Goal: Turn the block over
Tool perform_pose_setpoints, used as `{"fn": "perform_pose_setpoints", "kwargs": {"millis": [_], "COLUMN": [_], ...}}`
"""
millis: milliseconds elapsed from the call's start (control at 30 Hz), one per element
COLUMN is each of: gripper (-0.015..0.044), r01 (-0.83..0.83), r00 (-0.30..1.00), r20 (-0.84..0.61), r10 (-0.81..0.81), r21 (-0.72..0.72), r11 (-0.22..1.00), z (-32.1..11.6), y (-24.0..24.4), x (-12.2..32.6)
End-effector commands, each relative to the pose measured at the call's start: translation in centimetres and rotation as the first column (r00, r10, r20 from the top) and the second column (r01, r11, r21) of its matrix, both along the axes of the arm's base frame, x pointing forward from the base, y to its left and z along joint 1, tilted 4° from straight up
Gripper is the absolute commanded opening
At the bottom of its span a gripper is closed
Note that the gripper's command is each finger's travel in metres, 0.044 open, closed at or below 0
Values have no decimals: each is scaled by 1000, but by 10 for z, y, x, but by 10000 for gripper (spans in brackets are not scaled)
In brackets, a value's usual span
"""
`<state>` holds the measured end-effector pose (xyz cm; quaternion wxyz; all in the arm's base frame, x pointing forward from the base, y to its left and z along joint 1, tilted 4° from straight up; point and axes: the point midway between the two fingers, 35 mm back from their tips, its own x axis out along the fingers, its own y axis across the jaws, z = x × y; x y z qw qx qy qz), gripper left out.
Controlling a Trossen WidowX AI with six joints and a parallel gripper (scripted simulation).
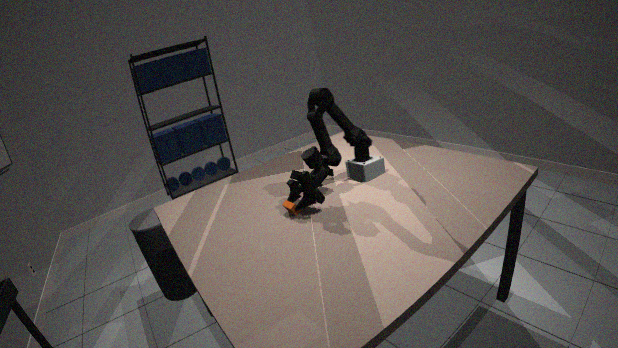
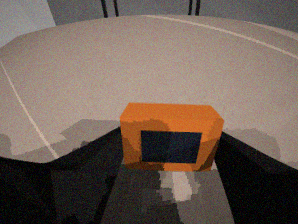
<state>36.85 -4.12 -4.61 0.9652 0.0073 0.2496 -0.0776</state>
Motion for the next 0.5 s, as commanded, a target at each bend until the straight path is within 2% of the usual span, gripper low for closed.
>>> {"fn": "perform_pose_setpoints", "kwargs": {"millis": [0, 167, 467], "gripper": [0, 0, 0], "r01": [3, 3, 2], "r00": [1000, 998, 997], "r20": [13, 69, 79], "r10": [-2, -2, -1], "r21": [-8, -16, -17], "r11": [1000, 1000, 1000], "z": [-4, 0, 4], "y": [0, 1, 1], "x": [-11, -17, -17]}}
